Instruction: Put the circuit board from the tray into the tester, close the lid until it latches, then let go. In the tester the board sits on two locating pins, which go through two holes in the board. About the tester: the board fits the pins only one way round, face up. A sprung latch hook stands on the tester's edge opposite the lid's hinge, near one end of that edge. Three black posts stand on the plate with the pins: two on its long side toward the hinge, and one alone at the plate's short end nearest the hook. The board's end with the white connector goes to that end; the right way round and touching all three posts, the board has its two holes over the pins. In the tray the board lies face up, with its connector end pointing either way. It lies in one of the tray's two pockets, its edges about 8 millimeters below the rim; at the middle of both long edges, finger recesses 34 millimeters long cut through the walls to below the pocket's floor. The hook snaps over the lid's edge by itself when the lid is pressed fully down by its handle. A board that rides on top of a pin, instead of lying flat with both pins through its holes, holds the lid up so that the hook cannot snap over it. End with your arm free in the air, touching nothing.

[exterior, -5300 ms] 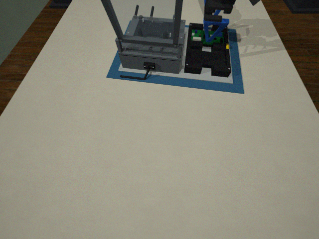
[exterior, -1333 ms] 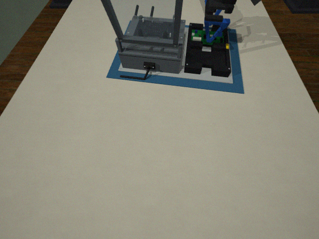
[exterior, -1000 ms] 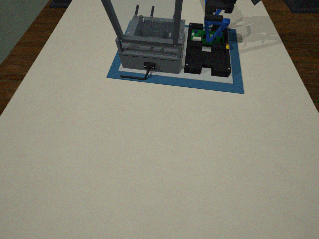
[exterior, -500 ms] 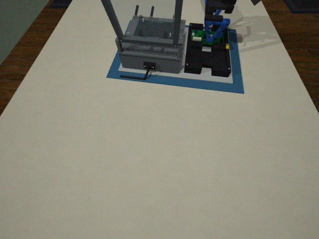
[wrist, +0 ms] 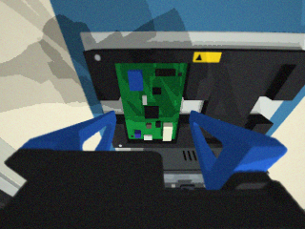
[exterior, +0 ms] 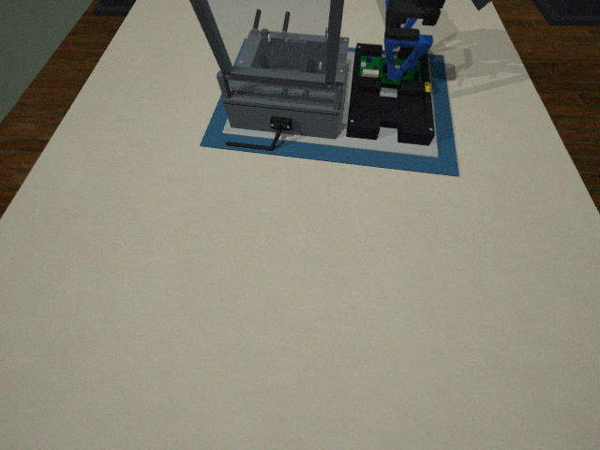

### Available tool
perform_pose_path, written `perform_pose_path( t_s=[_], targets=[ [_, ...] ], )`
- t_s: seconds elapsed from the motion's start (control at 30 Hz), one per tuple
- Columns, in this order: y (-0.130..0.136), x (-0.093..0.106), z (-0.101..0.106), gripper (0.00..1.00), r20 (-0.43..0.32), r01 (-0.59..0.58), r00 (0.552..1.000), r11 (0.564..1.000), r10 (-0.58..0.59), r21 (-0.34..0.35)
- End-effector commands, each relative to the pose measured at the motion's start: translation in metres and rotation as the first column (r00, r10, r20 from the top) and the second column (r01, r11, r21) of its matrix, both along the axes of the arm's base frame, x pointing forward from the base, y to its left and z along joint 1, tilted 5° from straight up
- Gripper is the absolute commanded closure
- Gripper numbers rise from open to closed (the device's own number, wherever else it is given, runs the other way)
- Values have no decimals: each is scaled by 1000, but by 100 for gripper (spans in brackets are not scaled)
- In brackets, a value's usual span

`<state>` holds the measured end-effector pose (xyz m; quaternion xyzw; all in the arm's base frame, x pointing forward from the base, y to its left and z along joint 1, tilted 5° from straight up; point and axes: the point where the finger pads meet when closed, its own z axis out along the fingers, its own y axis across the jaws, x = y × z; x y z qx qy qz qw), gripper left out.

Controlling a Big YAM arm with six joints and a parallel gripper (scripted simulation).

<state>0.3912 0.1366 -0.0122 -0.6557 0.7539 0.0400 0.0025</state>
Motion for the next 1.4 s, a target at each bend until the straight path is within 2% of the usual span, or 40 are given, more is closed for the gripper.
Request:
perform_pose_path(
  t_s=[0.0, 1.37],
  targets=[
    [13, 27, 19, 8, 56, -2, 998, 1000, 1, 20],
    [13, 30, 21, 8, 77, -2, 997, 1000, 0, 27]
  ],
)
